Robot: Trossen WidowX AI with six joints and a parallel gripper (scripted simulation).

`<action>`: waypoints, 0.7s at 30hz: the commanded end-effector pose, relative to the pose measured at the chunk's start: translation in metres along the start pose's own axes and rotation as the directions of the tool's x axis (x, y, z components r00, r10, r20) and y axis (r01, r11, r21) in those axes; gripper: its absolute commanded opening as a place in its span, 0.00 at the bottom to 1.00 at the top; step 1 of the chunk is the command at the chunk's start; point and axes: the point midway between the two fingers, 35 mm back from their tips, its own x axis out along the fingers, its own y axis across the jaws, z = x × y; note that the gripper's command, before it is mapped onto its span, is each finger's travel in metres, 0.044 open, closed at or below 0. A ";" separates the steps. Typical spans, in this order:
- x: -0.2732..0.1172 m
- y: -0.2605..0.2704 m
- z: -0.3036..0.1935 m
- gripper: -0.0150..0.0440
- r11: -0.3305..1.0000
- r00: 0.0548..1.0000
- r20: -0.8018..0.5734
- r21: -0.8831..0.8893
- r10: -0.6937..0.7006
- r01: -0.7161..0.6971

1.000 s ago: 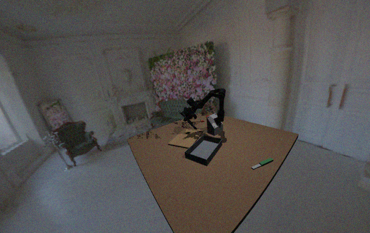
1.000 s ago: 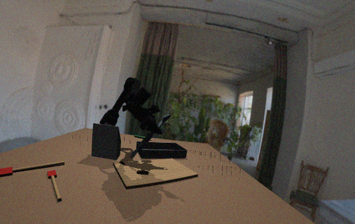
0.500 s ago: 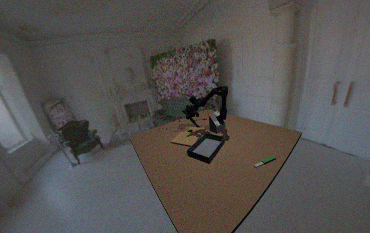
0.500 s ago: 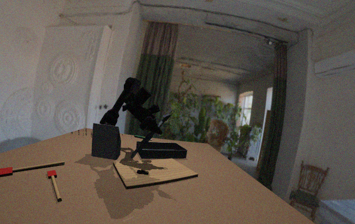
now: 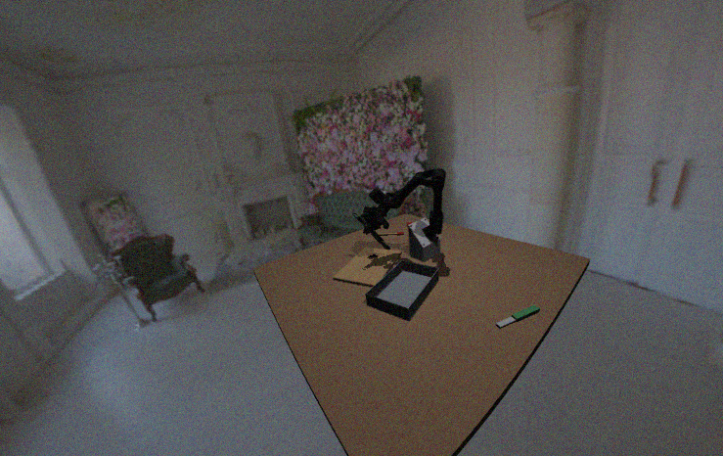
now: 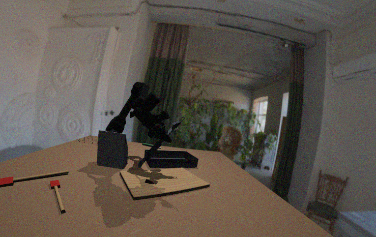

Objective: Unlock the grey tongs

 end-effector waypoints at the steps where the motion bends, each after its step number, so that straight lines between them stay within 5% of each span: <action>1: 0.004 -0.004 0.005 0.00 1.000 1.000 -0.020 -0.013 -0.011 0.011; 21: 0.036 -0.022 0.000 0.00 0.998 0.957 -0.286 0.001 -0.058 0.060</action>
